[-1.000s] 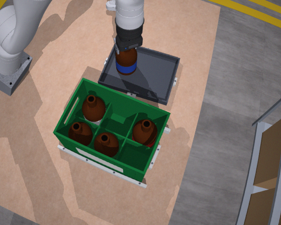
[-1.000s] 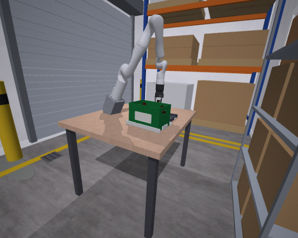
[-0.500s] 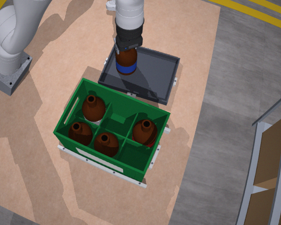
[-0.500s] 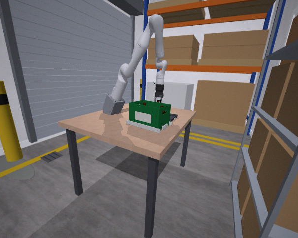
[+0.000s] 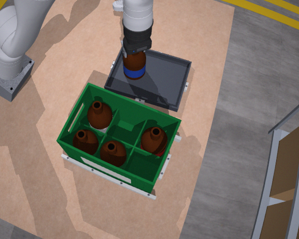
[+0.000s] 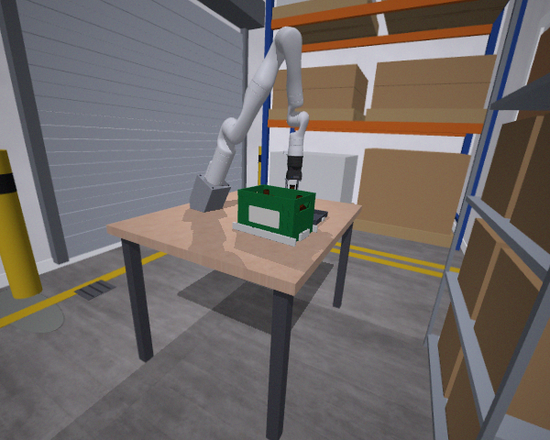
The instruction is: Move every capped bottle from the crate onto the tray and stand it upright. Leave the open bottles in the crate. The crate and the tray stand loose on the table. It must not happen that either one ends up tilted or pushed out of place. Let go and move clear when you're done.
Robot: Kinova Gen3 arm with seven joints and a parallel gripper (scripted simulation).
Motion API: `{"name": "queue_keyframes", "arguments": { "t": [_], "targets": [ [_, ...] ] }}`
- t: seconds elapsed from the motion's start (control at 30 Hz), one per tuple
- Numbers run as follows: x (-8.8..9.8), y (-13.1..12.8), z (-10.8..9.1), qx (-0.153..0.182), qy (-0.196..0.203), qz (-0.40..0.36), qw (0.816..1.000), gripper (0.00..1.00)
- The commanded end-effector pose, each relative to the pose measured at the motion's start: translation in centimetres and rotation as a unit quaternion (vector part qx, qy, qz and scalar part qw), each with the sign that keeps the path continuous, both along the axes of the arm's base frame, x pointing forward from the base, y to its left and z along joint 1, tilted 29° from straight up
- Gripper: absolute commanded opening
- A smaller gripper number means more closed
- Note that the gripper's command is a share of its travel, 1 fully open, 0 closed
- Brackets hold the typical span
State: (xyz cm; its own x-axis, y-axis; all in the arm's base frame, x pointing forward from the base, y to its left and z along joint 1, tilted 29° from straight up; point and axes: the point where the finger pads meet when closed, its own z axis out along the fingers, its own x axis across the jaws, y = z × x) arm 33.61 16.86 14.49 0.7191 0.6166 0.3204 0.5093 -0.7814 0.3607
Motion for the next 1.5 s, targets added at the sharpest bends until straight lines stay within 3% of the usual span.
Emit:
{"name": "queue_keyframes", "arguments": {
  "t": [0.0,0.43,0.53,1.1,1.47],
  "targets": [
    [-0.3,0.2,0.6,0.001,-0.001,0.001,1.000,1.00],
    [-2.3,0.6,4.4,0.000,0.000,0.000,1.000,1.00],
    [-2.3,0.2,3.9,-0.007,0.003,-0.002,1.000,1.00],
    [-2.8,0.8,5.4,-0.002,0.001,0.000,1.000,1.00],
    [-4.5,1.1,8.6,-0.002,0.001,0.000,1.000,1.00]
  ]
}}
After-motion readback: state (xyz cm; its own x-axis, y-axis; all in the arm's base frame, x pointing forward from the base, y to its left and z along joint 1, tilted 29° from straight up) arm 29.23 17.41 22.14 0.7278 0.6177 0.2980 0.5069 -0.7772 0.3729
